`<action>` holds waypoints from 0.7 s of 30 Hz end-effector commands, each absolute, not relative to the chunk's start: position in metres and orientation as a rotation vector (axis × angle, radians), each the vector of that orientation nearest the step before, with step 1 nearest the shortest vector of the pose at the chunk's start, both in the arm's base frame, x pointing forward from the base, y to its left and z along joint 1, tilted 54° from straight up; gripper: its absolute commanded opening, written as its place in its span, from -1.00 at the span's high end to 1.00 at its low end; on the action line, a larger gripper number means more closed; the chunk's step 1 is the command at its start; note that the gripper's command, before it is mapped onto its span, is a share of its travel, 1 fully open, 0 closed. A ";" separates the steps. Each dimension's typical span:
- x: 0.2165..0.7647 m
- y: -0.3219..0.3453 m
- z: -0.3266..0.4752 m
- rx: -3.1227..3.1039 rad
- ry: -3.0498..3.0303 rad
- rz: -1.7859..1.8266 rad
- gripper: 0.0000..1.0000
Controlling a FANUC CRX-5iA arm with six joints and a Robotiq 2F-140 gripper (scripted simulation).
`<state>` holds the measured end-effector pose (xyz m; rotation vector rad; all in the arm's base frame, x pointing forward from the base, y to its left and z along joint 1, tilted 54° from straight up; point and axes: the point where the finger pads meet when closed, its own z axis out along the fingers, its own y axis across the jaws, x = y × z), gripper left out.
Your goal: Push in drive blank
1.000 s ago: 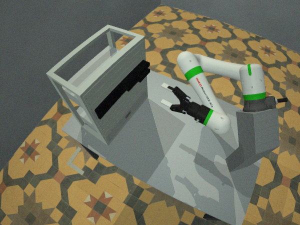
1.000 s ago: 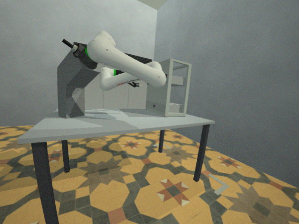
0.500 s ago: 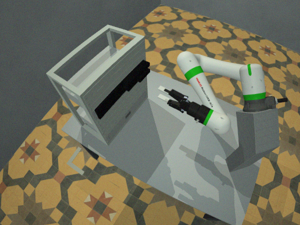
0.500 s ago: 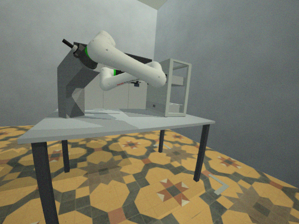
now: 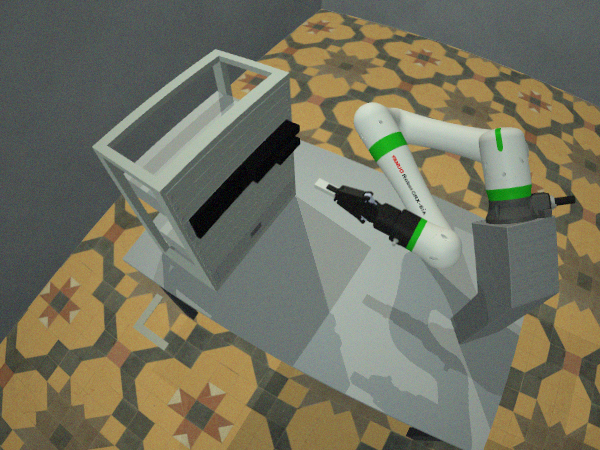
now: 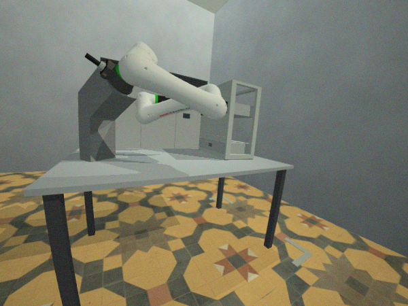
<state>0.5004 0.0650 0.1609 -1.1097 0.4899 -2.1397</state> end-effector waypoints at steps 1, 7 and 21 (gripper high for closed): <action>0.500 0.065 0.161 -1.109 0.490 -2.139 0.80; 0.500 0.065 0.161 -1.109 0.490 -2.139 0.80; 0.504 0.062 0.177 -1.109 0.490 -2.139 0.80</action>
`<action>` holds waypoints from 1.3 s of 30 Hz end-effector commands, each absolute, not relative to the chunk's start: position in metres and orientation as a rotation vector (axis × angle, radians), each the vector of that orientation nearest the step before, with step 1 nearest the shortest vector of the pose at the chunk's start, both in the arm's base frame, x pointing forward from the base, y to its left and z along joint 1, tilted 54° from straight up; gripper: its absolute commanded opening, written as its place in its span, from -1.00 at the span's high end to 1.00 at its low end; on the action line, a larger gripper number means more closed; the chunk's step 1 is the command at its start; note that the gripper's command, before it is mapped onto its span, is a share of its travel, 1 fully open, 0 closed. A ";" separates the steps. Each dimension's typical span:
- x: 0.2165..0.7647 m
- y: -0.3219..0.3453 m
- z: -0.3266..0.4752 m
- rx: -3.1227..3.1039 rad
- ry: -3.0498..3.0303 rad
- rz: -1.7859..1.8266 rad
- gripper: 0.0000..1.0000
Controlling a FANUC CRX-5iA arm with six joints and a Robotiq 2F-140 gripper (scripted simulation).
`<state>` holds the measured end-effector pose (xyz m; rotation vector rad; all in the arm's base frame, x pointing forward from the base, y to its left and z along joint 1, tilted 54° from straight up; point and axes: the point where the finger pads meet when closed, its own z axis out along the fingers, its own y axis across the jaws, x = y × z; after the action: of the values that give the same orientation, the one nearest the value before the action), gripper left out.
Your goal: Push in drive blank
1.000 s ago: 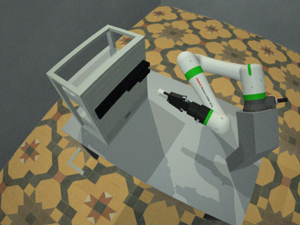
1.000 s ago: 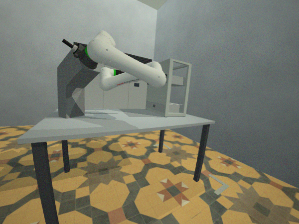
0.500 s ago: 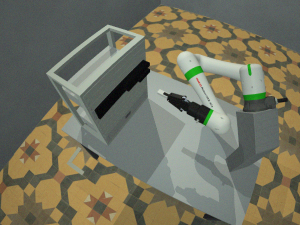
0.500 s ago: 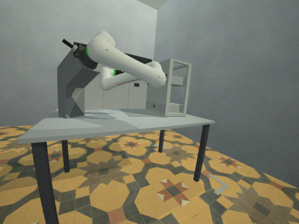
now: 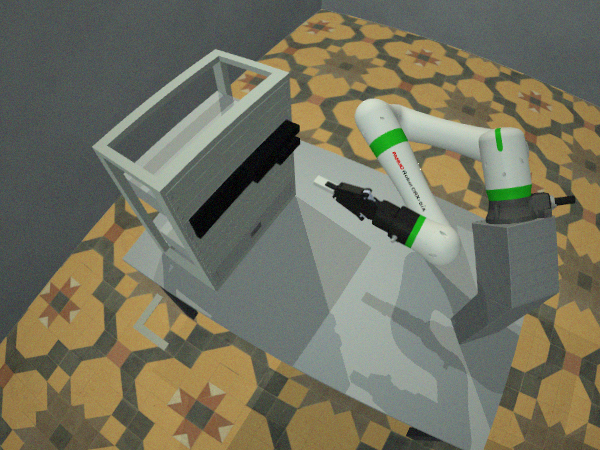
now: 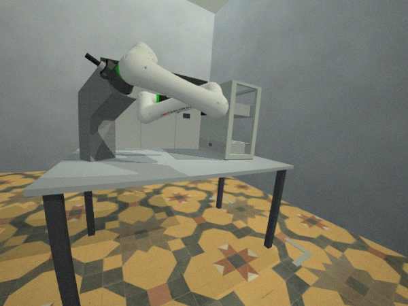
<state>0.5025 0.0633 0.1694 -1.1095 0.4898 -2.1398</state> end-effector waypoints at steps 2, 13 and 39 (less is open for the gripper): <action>0.506 0.061 0.186 -1.109 0.490 -2.139 0.80; 0.519 0.051 0.235 -1.109 0.490 -2.139 0.80; 0.551 0.041 0.294 -1.109 0.490 -2.139 0.80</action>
<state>0.5402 0.0411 0.2863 -1.1090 0.4901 -2.1397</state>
